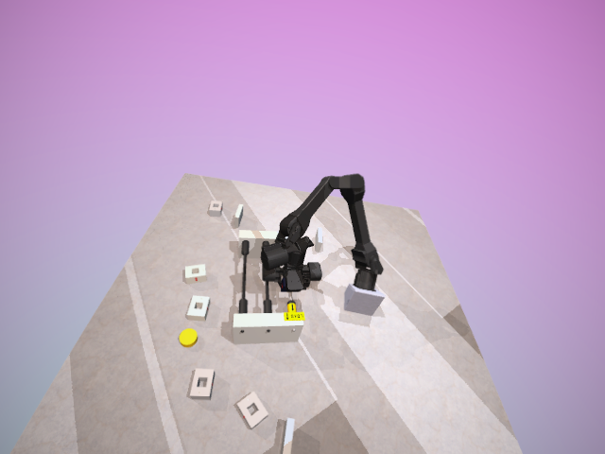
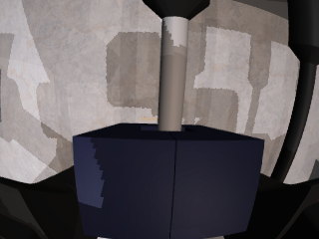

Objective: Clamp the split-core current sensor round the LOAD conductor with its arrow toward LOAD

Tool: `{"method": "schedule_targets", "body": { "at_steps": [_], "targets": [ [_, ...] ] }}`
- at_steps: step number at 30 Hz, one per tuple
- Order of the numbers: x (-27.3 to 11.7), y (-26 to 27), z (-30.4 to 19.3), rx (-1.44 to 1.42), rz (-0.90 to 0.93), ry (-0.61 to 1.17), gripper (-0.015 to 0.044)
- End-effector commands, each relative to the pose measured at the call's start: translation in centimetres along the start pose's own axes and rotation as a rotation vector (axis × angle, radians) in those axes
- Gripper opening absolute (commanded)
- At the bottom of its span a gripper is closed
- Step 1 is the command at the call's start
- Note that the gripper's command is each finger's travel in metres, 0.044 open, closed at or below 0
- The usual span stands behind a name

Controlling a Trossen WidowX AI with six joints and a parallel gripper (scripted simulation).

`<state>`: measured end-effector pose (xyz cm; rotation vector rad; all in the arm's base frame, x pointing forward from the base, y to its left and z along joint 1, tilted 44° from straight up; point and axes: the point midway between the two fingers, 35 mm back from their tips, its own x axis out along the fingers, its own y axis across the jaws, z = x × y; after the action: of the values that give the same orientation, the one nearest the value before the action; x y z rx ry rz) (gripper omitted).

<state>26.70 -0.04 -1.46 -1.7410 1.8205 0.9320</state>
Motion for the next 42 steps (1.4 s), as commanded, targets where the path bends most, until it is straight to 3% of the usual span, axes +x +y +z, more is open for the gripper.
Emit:
{"method": "schedule_targets", "body": {
  "at_steps": [1, 28, 42],
  "targets": [
    [-0.36, -0.1, 0.13, 0.0, -0.01, -0.003, 0.0],
    [0.0, 0.0, 0.0, 0.0, 0.0, 0.0, 0.0],
    [0.0, 0.0, 0.0, 0.0, 0.0, 0.0, 0.0367]
  ]
}}
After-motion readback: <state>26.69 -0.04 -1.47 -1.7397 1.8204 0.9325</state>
